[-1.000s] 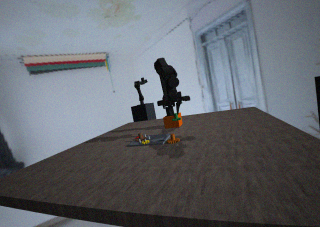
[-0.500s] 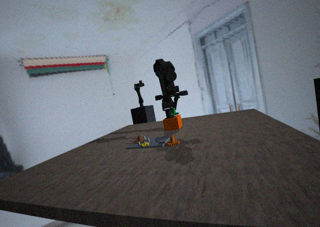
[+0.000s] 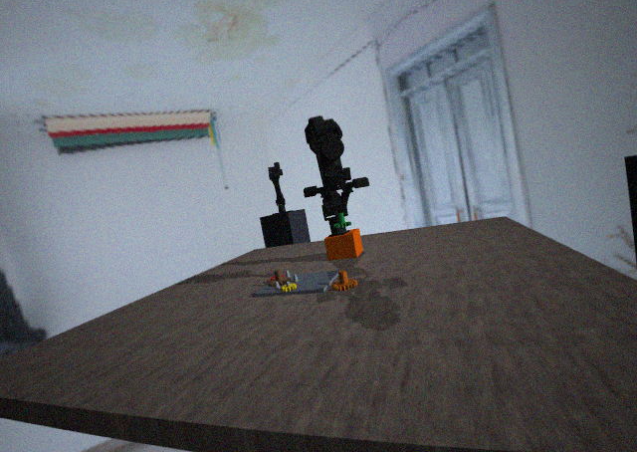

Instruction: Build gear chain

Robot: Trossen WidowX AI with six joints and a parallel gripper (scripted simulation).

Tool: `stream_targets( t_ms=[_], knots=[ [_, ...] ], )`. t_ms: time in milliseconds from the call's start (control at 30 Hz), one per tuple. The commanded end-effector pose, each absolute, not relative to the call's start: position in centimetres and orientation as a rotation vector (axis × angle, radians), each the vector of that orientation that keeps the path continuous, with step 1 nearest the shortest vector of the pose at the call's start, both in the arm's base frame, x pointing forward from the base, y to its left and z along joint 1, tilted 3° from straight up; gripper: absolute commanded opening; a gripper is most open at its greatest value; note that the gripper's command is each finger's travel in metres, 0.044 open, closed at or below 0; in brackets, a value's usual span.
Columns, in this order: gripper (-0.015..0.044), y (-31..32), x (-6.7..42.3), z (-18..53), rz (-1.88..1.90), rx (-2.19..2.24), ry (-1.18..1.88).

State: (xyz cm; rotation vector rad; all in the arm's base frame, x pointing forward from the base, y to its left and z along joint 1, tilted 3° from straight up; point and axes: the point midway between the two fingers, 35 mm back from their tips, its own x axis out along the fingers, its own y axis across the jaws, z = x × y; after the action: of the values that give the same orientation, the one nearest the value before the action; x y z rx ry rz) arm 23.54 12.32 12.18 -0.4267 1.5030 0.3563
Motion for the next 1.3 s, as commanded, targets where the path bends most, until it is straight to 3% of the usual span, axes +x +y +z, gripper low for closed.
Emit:
stream_targets(
  t_ms=[0, 1267],
  knots=[
    [0.0, 11.9, 24.6, 11.9, 0.361, -0.43, 1.506],
    [0.0, 5.9, 32.2, 9.2, 0.344, -0.399, 1.488]
  ],
)
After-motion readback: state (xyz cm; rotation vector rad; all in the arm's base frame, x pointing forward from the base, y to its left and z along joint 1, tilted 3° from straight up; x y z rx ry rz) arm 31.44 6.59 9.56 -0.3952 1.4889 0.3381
